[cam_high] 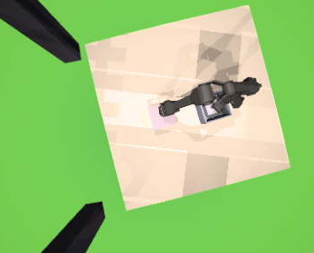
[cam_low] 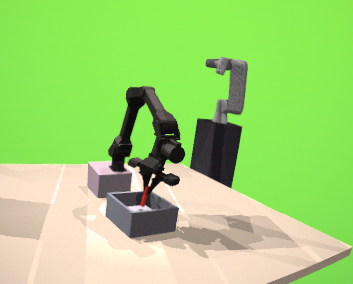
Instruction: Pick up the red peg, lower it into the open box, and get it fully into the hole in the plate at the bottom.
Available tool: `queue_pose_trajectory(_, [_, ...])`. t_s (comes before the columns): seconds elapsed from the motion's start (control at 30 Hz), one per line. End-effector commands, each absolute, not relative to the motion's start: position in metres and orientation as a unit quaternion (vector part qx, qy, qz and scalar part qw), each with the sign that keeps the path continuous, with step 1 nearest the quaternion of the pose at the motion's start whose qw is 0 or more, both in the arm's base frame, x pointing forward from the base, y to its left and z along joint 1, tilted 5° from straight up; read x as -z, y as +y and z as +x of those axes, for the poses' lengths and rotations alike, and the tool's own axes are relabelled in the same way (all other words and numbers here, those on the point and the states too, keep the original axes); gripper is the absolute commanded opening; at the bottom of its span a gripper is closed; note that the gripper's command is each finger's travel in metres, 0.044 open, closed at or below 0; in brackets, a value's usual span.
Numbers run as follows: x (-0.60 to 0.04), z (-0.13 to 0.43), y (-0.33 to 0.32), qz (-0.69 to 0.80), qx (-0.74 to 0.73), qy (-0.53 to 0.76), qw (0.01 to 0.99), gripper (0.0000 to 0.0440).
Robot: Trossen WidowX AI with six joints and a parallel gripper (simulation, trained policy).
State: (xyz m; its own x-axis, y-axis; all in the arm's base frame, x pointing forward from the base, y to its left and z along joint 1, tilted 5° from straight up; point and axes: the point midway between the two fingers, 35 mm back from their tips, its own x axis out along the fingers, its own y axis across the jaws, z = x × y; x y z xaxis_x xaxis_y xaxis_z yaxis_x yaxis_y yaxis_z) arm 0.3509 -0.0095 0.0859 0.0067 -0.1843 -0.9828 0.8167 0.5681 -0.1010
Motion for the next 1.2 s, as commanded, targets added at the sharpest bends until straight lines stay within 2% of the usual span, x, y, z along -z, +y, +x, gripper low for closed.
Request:
queue_pose_trajectory(0.0, [-0.078, 0.356, -0.014, 0.266, 0.37, 0.602, 0.655, 0.0035])
queue_pose_trajectory(0.13, [-0.066, 0.36, -0.019, 0.27, 0.364, 0.617, 0.644, 0.0136])
queue_pose_trajectory(0.17, [-0.064, 0.362, -0.02, 0.271, 0.363, 0.62, 0.641, 0.015])
queue_pose_trajectory(0.27, [-0.061, 0.37, -0.023, 0.268, 0.348, 0.625, 0.645, 0.0156])
queue_pose_trajectory(0.63, [-0.065, 0.405, -0.024, 0.296, 0.309, 0.639, 0.639, 0.044])
queue_pose_trajectory(1.0, [-0.075, 0.453, -0.009, 0.325, 0.237, 0.618, 0.675, 0.044])
queue_pose_trajectory(1.17, [-0.075, 0.454, -0.009, 0.325, 0.236, 0.617, 0.676, 0.044])
